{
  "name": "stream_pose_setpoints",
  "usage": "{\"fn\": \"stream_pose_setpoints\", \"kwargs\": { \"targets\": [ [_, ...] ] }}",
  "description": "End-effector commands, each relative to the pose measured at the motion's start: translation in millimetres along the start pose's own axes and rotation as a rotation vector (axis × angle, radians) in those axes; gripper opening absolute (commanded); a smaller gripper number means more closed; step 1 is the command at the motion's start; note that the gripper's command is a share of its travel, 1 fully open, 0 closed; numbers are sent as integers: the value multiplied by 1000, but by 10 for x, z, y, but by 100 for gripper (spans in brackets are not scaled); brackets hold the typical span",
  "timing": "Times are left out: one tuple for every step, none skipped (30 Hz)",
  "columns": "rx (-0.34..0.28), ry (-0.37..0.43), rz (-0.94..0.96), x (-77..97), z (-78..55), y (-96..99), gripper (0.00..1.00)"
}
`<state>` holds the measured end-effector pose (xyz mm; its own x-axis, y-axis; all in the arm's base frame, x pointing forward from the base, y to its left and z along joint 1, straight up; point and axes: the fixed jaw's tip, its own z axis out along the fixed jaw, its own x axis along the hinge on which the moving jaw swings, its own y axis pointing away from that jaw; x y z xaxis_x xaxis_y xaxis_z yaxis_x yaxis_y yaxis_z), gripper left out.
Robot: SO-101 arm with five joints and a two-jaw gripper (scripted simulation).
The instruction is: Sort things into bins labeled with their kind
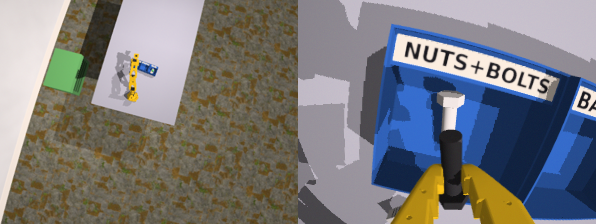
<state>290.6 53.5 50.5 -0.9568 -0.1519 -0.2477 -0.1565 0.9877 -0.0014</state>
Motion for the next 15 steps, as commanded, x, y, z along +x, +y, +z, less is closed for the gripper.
{"fn": "stream_pose_setpoints", "kwargs": {
  "targets": [
    [-5, -82, -5, -104, -138, 36, 0],
    [-5, -82, -5, -103, -132, 36, 0],
    [-5, -82, -5, -102, -127, 36, 0],
    [-5, -82, -5, -101, -123, 36, 0],
    [-5, -82, -5, -101, -121, 36, 0],
    [-5, -82, -5, -100, -120, 36, 0],
    [-5, -82, -5, -100, -120, 36, 0],
    [-5, -82, -5, -100, -120, 36, 0],
    [-5, -82, -5, -100, -120, 36, 0],
    [-5, -82, -5, -100, -120, 36, 0],
    [-5, -82, -5, -100, -119, 36, 0],
    [-5, -82, -5, -100, -116, 36, 0],
    [-5, -82, -5, -99, -112, 36, 0],
    [-5, -82, -5, -98, -107, 36, 0],
    [-5, -82, -5, -97, -101, 36, 0]
  ]
}}
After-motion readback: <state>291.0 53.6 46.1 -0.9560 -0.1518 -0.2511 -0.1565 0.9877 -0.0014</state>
